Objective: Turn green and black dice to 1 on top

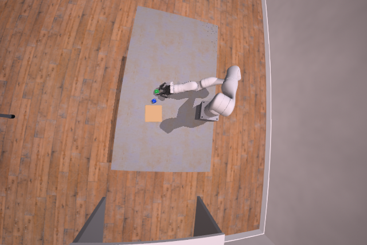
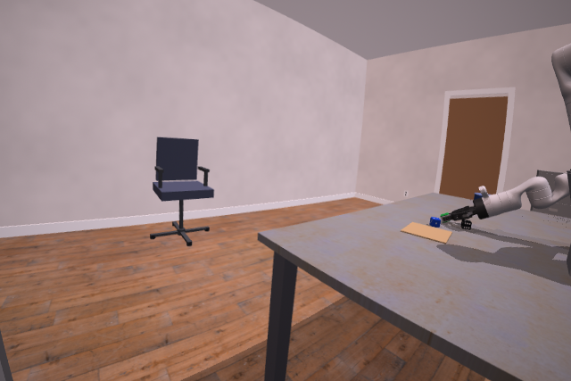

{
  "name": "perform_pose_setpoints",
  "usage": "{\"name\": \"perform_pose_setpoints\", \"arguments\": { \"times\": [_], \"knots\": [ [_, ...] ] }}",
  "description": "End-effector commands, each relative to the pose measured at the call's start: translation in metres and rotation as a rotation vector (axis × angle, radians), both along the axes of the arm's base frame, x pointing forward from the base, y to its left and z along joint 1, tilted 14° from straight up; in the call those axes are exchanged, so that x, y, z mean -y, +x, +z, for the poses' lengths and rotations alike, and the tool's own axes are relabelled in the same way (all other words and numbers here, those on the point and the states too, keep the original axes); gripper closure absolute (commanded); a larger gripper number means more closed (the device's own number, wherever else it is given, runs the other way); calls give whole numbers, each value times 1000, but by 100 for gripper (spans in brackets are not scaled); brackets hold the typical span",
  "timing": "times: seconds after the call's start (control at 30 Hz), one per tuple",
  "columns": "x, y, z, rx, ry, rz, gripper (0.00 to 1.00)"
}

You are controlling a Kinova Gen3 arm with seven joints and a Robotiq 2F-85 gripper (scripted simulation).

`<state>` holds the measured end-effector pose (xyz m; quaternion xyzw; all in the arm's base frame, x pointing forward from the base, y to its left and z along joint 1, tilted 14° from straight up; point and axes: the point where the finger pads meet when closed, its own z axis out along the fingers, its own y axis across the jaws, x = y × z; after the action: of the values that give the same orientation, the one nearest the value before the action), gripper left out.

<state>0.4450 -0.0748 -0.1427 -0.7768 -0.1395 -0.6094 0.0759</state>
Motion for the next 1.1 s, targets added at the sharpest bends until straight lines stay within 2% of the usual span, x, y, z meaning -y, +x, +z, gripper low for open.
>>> {"name": "perform_pose_setpoints", "arguments": {
  "times": [0.0,0.6,0.63,0.7,0.83,0.97,1.0,1.07],
  "knots": [
    [0,0,1,1,0,0,74],
    [0,0,1,1,0,0,74],
    [0,0,1,1,0,0,70],
    [0,0,1,1,0,0,70],
    [0,0,1,1,0,0,62],
    [0,0,1,1,0,0,62],
    [0,0,1,1,0,0,58],
    [0,0,1,1,0,0,58]
  ]
}}
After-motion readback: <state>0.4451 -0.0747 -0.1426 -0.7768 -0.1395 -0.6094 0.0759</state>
